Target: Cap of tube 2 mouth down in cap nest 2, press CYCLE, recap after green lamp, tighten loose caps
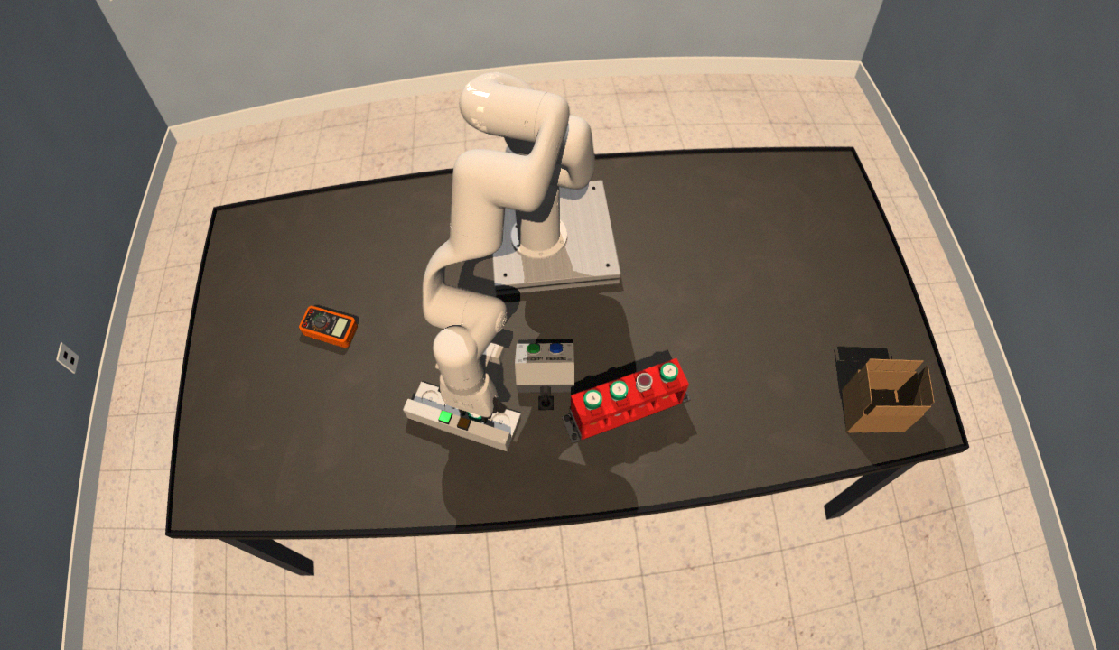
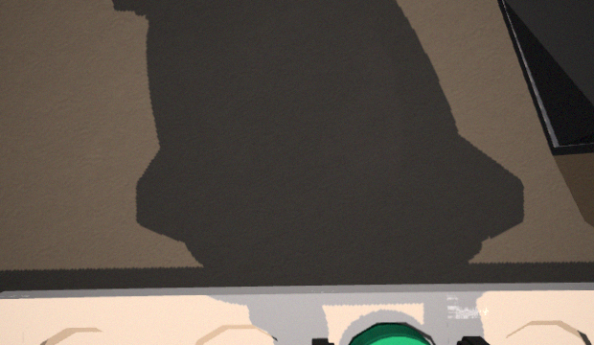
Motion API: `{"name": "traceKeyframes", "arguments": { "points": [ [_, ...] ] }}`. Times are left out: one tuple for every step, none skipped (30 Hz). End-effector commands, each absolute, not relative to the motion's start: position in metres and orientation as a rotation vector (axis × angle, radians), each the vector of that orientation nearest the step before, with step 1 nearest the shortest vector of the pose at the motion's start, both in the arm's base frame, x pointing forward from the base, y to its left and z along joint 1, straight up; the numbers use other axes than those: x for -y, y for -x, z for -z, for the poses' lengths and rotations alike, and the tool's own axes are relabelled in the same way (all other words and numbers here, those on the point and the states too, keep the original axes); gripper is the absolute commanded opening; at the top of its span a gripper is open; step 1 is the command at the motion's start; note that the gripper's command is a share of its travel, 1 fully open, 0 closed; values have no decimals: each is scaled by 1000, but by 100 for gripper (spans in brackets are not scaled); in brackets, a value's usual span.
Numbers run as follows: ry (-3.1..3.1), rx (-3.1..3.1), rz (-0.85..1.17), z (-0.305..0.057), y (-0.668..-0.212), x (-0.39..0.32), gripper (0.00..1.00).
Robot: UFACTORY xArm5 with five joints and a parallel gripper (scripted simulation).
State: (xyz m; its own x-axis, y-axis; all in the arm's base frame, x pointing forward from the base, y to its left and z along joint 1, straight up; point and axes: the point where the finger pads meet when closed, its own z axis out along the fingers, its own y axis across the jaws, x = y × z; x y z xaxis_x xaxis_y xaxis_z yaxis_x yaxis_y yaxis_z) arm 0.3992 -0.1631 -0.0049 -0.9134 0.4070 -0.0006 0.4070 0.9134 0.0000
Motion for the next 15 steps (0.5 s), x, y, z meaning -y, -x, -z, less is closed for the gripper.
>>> {"name": "traceKeyframes", "arguments": {
  "points": [
    [-653, -3068, -2, 4, -401, 164, 46],
    [-653, -3068, -2, 4, -401, 164, 0],
    [-653, -3068, -2, 4, -401, 164, 0],
    [-653, -3068, -2, 4, -401, 164, 0],
    [-653, -3068, -2, 4, -401, 164, 0],
    [-653, -3068, -2, 4, -401, 164, 0],
    [-653, -3068, -2, 4, -401, 164, 0],
    [-653, -3068, -2, 4, -401, 164, 0],
    [-653, -3068, -2, 4, -401, 164, 0],
    [-653, -3068, -2, 4, -401, 164, 0],
    [-653, -3068, -2, 4, -401, 164, 0],
    [-653, -3068, -2, 4, -401, 164, 0],
    [-653, -3068, -2, 4, -401, 164, 0],
    [-653, -3068, -2, 4, -401, 164, 0],
    [-653, -3068, -2, 4, -401, 164, 0]
  ]
}}
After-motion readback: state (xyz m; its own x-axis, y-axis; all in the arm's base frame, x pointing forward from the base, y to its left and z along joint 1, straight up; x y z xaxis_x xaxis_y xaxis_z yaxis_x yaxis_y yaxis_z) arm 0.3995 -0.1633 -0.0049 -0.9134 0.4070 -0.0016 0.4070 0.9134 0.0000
